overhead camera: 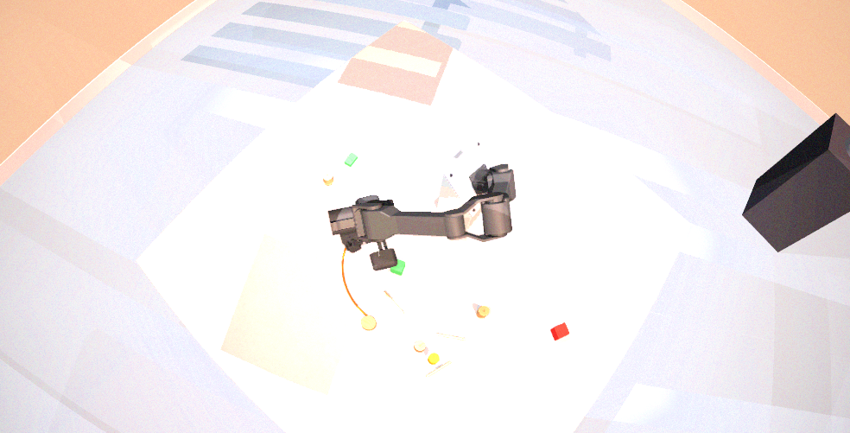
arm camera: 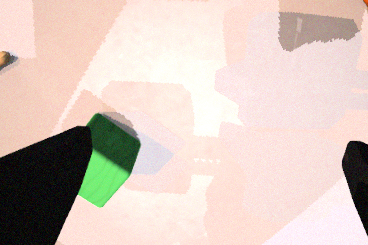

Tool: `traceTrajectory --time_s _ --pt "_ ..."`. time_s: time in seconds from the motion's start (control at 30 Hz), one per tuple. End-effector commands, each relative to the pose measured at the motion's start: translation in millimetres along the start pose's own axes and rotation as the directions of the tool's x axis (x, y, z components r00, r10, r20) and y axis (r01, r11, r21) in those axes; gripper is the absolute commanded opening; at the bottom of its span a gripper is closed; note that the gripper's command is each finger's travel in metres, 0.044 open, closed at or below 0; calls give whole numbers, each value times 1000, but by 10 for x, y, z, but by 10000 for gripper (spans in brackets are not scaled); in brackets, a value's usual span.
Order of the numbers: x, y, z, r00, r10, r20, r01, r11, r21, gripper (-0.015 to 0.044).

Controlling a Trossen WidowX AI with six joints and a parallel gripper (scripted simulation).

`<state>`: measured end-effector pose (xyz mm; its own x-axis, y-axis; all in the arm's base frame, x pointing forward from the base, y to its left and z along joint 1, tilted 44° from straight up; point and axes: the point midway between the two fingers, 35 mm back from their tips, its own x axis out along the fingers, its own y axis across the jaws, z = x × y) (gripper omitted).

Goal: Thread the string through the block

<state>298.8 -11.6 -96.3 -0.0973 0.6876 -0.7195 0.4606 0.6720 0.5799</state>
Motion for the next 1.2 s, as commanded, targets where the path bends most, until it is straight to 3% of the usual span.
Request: traceTrajectory --time_s 0.0,0.33,0.7,1.17 --pt "-72 -346 264 1000 -11 21 -10 604 797 440" --pt "-64 -576 358 1000 -9 19 -19 7 1000 440" --pt "-46 -803 431 1000 -6 17 -17 -631 775 440" --pt "-45 -813 434 1000 -6 17 -16 -656 755 440"
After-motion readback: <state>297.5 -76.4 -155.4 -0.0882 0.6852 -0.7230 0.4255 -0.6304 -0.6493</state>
